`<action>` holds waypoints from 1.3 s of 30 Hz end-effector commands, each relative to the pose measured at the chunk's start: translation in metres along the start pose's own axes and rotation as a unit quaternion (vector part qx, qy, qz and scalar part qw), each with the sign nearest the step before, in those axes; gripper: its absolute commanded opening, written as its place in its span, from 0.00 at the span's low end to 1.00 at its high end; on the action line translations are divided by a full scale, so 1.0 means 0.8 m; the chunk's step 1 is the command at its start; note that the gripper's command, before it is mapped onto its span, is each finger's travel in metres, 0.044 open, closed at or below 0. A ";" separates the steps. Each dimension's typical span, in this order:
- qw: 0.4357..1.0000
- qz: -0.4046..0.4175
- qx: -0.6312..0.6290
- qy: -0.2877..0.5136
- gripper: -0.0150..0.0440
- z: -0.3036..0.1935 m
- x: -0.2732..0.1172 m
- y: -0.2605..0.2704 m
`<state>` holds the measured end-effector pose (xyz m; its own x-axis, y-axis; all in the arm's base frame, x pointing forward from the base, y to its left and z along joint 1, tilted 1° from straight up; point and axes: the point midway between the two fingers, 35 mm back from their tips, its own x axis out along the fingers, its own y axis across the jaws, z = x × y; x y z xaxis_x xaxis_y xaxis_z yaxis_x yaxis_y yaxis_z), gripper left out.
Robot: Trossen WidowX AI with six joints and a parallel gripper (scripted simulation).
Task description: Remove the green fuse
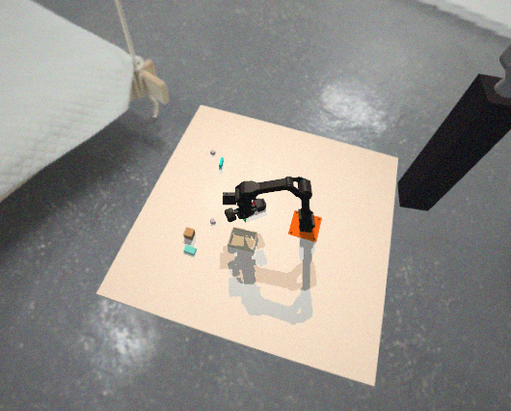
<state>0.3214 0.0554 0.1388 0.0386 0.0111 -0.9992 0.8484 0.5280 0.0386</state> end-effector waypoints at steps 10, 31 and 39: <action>1.000 0.002 0.001 0.001 0.25 -0.082 -0.001 0.042; 1.000 0.002 0.001 0.001 0.25 -0.087 0.032 0.044; 1.000 0.002 0.001 0.001 0.25 -0.087 0.048 0.044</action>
<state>0.3179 0.1347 0.1085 0.0491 0.0212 -0.9986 0.8468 0.5293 0.0529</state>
